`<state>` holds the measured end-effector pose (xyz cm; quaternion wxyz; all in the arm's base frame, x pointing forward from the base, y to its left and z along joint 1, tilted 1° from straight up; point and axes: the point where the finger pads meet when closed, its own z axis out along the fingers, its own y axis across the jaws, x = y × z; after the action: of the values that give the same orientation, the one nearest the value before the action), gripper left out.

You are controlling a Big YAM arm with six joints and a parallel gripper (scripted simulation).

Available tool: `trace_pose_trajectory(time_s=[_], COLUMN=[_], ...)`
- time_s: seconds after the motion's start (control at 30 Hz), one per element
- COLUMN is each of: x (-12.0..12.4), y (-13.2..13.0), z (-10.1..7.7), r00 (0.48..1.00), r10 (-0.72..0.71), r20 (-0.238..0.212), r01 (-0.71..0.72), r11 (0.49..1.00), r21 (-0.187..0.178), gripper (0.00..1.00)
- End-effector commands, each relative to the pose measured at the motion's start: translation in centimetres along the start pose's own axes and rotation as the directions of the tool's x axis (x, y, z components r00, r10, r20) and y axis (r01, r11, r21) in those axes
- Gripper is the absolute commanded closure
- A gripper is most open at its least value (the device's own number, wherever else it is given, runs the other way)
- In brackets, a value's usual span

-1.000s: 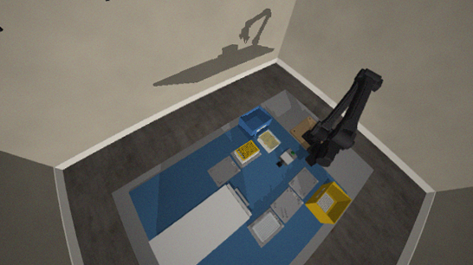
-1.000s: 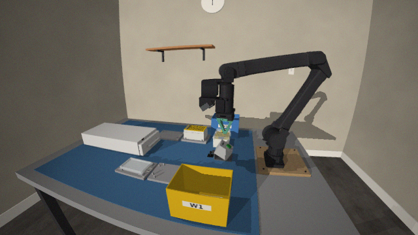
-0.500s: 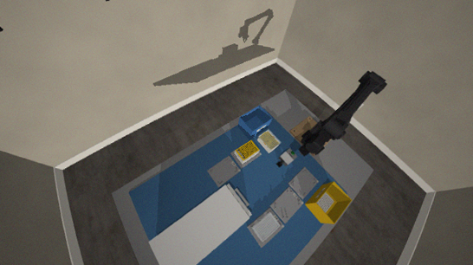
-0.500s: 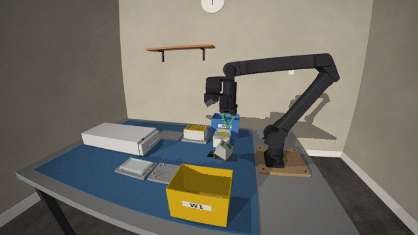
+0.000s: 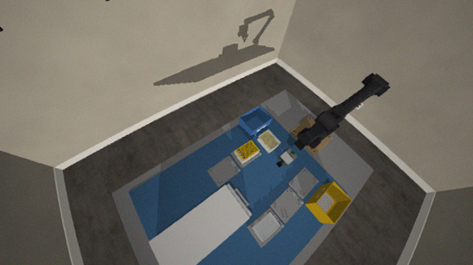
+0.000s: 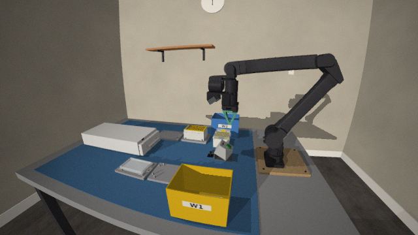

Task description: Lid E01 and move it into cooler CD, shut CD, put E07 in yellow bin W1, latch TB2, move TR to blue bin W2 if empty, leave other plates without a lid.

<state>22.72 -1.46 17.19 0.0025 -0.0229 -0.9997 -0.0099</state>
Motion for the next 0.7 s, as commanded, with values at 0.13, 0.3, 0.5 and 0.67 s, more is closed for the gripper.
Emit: trace_pose_trajectory(time_s=[0.13,0.3,0.5,0.67], x=[-0.5,-0.5,-0.5,-0.5], y=[0.2,0.0,0.1,0.2], z=[0.8,1.5,3.2,4.5], r00=[0.999,0.999,0.999,0.999], r10=[-0.050,-0.042,-0.046,-0.050], r20=[0.011,0.013,0.011,0.011], r01=[0.050,0.042,0.046,0.050], r11=[0.999,0.999,0.999,0.999], r21=[0.004,0.004,0.004,0.004], gripper=[1.00,1.00,1.00,1.00])
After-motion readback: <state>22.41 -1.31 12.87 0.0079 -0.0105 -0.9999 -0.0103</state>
